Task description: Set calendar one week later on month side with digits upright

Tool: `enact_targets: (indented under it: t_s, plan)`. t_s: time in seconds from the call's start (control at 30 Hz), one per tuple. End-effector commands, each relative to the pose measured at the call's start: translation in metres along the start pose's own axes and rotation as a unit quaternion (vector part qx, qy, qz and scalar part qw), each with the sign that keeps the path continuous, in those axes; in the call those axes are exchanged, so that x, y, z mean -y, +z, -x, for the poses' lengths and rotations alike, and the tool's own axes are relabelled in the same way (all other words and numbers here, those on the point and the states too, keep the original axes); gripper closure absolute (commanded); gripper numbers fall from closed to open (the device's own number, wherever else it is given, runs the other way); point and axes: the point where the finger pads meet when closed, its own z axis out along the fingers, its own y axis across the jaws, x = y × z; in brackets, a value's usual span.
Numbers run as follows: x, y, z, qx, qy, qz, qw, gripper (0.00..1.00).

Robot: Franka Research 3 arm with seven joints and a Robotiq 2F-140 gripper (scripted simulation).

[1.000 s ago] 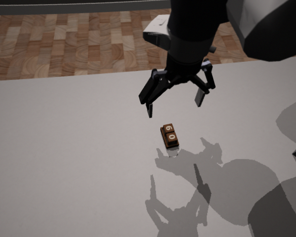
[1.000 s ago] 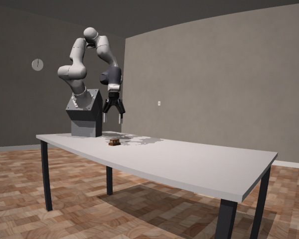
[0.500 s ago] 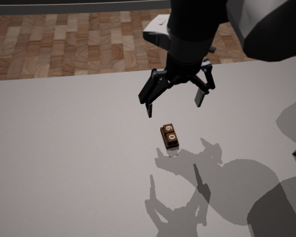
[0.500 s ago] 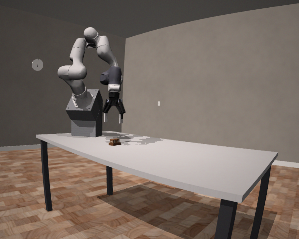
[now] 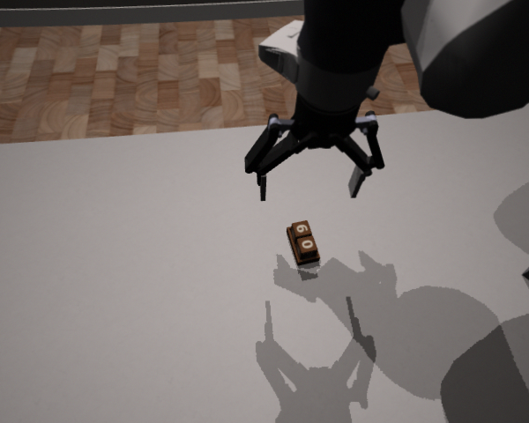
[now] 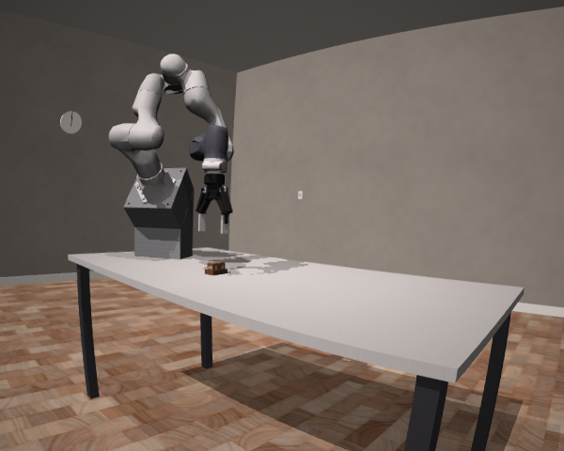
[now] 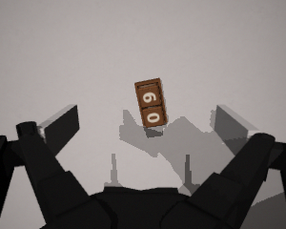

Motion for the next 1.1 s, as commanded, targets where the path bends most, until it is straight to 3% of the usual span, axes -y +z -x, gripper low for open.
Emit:
enact_targets:
  t_s: [0.0,0.37,0.87,0.97,1.07]
  plan:
    - [-0.0028,0.0013,0.0007,-0.004,0.087,0.005,0.996,0.00]
    - [-0.0030,0.0027,-0.0008,-0.007,0.180,0.005,0.984,0.00]
    - [-0.0033,0.0053,-0.0027,-0.011,0.335,0.004,0.942,0.00]
    - [-0.0033,0.0054,-0.0028,-0.011,0.343,0.004,0.939,0.00]
    - [-0.0034,0.0061,-0.0032,-0.012,0.382,0.003,0.924,0.00]
